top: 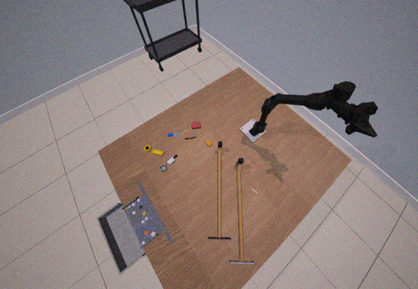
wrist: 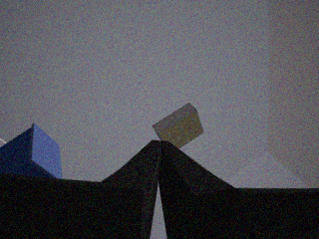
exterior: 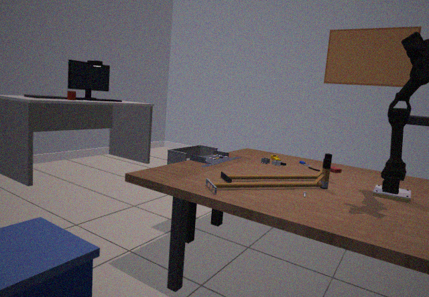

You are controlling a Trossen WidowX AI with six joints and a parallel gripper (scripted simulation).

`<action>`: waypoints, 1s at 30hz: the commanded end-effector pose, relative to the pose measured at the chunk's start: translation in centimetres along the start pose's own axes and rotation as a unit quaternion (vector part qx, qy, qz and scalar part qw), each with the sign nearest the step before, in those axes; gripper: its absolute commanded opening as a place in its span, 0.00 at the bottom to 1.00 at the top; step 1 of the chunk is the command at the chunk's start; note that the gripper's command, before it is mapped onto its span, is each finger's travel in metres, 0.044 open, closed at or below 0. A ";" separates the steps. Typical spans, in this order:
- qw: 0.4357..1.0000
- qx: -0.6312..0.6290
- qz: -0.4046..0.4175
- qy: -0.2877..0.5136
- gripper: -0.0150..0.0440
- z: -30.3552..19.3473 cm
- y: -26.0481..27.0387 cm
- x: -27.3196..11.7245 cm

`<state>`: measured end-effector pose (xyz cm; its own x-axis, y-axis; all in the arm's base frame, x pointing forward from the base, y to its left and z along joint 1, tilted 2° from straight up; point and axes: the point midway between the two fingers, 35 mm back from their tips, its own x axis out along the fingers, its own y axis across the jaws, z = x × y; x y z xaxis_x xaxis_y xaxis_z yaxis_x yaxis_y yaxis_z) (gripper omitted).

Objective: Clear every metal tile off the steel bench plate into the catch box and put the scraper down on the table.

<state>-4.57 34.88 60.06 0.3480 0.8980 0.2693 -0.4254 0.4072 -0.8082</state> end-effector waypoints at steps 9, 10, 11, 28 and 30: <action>0.999 -0.013 0.023 0.045 0.25 -4.1 1.9 2.4; 0.998 -0.013 0.024 0.049 0.25 -4.4 2.0 2.5; 0.998 -0.013 0.026 0.052 0.25 -4.8 2.1 2.7; 0.991 -0.011 0.052 0.125 0.25 -11.4 3.4 4.8; 0.989 -0.010 0.055 0.135 0.25 -12.2 3.5 5.0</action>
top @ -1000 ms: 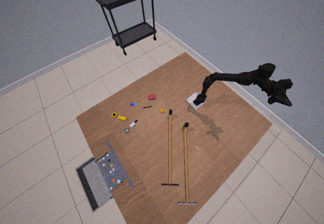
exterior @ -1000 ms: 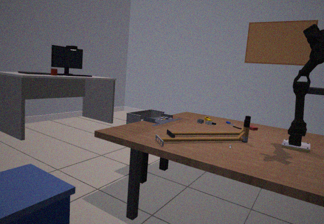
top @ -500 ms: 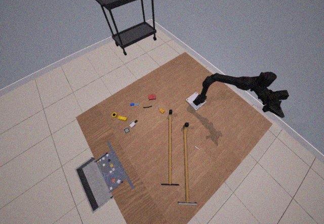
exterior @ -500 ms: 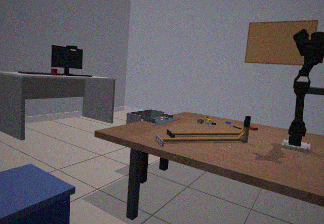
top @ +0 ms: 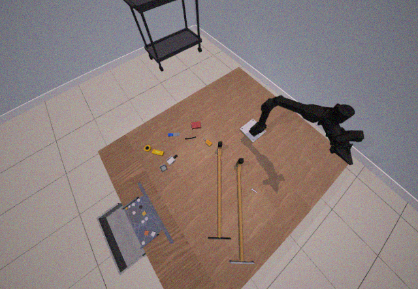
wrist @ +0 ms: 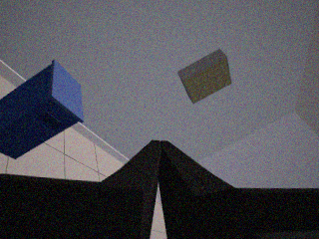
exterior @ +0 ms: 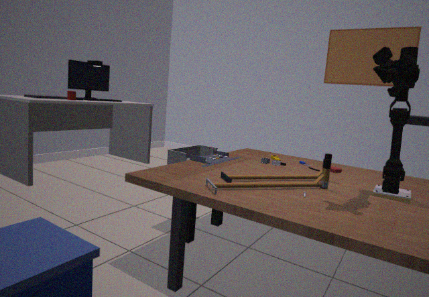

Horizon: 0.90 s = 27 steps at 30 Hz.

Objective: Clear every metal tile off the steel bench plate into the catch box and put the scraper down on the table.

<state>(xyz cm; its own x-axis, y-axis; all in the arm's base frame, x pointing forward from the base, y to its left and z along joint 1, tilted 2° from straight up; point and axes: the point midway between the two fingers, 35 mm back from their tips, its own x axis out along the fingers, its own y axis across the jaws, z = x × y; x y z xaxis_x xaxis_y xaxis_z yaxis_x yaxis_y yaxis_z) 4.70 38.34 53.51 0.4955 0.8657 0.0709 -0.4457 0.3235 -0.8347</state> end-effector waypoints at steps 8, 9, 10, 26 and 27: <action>0.998 0.008 0.025 0.057 0.25 -4.7 1.1 2.1; 0.998 0.009 0.027 0.062 0.25 -5.1 1.2 2.3; 0.997 0.010 0.028 0.067 0.25 -5.5 1.2 2.4; 0.986 0.040 0.053 0.152 0.25 -12.5 1.7 3.9; 0.985 0.042 0.054 0.157 0.25 -12.9 1.8 4.0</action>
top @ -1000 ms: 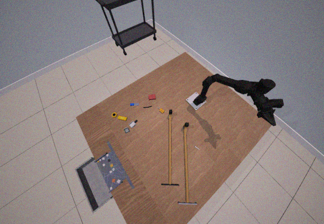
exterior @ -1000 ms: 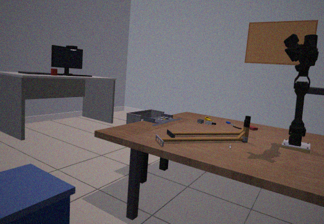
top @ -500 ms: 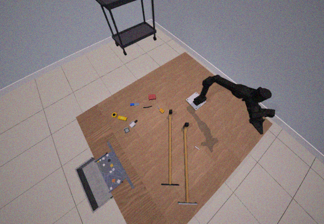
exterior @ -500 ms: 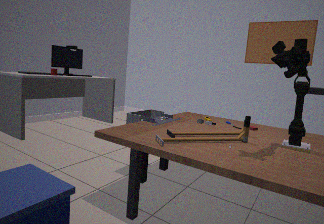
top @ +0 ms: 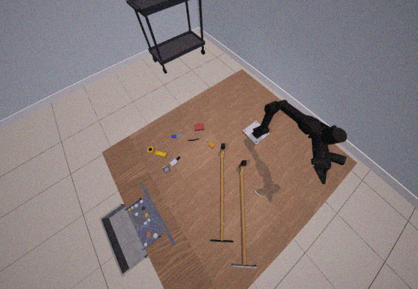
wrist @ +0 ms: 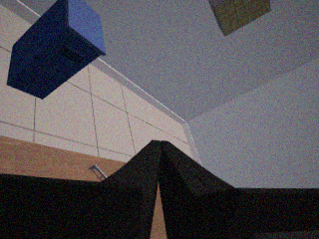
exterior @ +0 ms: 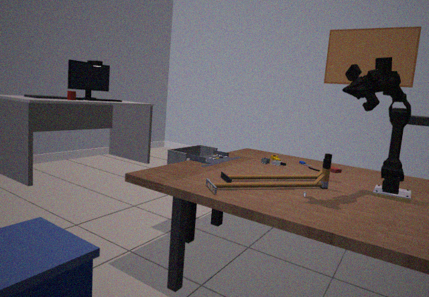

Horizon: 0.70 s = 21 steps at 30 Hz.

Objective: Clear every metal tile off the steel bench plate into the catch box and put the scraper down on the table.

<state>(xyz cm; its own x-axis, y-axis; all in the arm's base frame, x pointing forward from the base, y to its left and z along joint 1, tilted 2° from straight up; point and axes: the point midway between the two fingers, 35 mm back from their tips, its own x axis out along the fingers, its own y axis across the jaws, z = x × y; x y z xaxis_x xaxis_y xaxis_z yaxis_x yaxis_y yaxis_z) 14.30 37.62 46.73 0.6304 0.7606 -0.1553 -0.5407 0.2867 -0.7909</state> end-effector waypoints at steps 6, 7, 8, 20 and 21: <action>0.998 0.023 0.020 0.056 0.25 -4.3 0.3 1.7; 0.998 0.026 0.022 0.062 0.25 -4.7 0.3 1.9; 0.997 0.029 0.023 0.068 0.25 -5.1 0.3 2.0; 0.987 0.069 0.038 0.137 0.25 -10.5 0.0 3.1; 0.986 0.073 0.039 0.143 0.25 -11.0 0.0 3.1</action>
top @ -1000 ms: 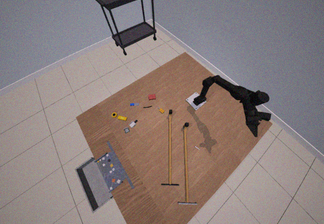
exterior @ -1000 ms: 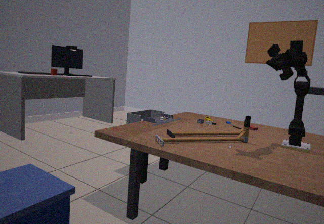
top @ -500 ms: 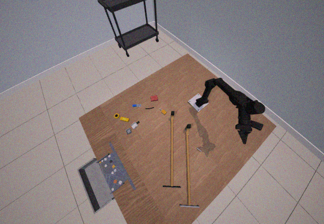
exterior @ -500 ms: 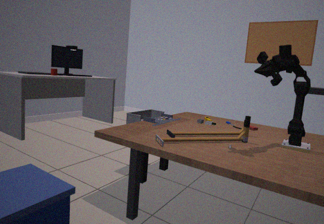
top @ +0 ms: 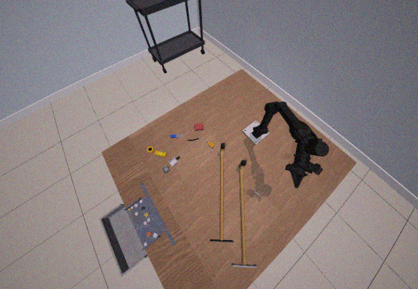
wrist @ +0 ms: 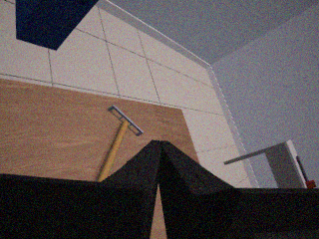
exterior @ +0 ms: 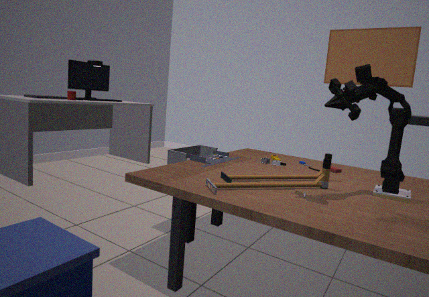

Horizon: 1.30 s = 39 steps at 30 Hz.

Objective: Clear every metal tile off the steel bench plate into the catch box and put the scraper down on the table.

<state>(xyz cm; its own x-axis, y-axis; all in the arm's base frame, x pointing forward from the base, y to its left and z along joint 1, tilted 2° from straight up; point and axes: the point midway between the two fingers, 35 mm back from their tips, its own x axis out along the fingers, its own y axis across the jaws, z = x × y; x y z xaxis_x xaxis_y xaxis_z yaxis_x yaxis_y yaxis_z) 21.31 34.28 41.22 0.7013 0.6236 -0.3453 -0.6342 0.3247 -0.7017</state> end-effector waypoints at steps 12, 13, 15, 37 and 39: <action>0.993 0.064 0.023 0.096 0.25 -7.0 -0.7 2.2; 0.992 0.069 0.024 0.102 0.25 -7.4 -0.8 2.3; 0.990 0.079 0.026 0.114 0.25 -8.3 -0.9 2.5; 0.949 0.199 0.040 0.243 0.25 -17.9 -2.0 2.5; 0.943 0.212 0.040 0.254 0.25 -18.8 -2.0 2.4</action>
<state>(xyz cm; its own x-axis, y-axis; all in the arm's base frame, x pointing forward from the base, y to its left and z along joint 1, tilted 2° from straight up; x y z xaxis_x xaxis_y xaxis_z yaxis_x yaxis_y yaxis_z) 30.04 22.99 31.47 0.6679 0.3047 -0.6790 -0.6949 0.5821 -0.4223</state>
